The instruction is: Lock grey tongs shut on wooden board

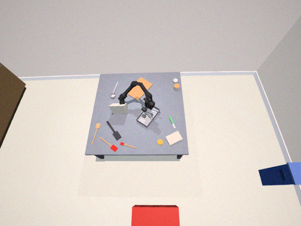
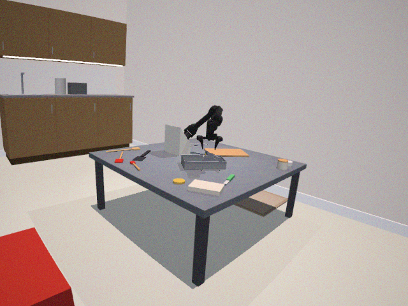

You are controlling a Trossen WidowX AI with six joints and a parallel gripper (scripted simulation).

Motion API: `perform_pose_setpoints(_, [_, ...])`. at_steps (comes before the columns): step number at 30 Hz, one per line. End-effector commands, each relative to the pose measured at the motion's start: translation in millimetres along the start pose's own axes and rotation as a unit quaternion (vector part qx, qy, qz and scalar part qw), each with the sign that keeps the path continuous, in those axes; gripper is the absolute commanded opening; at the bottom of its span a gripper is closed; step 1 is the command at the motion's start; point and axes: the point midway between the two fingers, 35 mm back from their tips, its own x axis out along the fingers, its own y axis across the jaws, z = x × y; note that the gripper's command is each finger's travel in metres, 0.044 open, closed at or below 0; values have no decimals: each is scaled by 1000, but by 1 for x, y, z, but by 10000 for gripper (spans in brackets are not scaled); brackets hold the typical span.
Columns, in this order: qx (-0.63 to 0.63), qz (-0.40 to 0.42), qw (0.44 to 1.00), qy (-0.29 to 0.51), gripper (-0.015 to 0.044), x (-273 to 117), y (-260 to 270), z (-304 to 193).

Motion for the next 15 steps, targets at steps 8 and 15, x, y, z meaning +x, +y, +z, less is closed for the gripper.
perform_pose_setpoints(8, [3, 1, 1000, 1, 440, 19, 1, 1])
perform_pose_setpoints(15, [4, 1, 1000, 1, 440, 31, 1, 1])
